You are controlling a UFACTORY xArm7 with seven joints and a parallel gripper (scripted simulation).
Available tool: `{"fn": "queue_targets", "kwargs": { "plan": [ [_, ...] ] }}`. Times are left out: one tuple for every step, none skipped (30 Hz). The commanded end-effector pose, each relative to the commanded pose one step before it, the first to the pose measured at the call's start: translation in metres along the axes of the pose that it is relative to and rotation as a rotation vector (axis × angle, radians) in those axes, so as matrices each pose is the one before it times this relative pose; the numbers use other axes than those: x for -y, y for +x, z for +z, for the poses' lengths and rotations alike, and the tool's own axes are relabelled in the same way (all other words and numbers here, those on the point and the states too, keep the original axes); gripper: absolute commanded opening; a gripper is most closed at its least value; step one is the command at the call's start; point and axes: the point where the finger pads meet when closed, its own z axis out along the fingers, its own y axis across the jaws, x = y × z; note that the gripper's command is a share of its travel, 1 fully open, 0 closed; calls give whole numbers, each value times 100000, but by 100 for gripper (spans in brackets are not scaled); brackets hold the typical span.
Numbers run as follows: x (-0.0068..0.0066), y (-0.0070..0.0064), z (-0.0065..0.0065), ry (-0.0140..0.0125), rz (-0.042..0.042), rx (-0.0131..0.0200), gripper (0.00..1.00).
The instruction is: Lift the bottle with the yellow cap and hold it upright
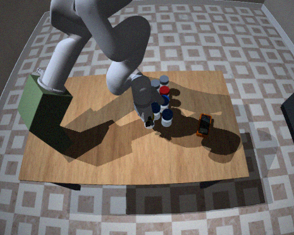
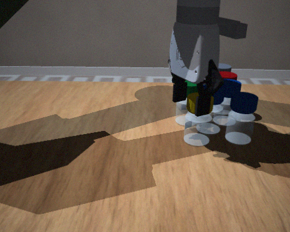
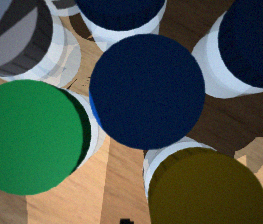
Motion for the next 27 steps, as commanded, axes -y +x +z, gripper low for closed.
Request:
{"fn": "queue_targets", "kwargs": {
  "plan": [
    [-125,30,974,-246,23,-131,79],
    [-2,0,269,-1,-3,-3,79],
    [-4,0,539,-1,-6,-6,79],
    [0,0,0,0,0,0,79],
    [0,0,0,0,0,0,79],
    [7,-5,505,3,-14,4,79],
    [-2,0,230,0,-2,-3,79],
    [-2,0,214,0,-2,-2,79],
    [-2,0,198,0,-2,-2,79],
    [-1,0,182,0,-2,-2,79],
    [-1,0,166,0,-2,-2,79],
    [-1,0,150,0,-2,-2,79],
    [-1,0,135,0,-1,-2,79],
    [-1,0,119,0,-1,-1,79],
    [-1,0,103,0,-1,-1,79],
    [-1,0,87,0,-1,-1,79],
    [-1,0,71,0,-1,-1,79],
    [0,0,55,0,-1,-1,79],
    [0,0,40,0,0,0,79],
    [0,0,32,0,0,0,79],
    [0,0,0,0,0,0,79],
    [0,0,0,0,0,0,79],
    [4,6,-104,6,1,7,79],
    [0,10,0,0,0,0,79],
    [0,15,1,0,0,0,79],
    [0,19,1,0,0,0,79],
    [0,23,1,0,0,0,79]
  ]
}}
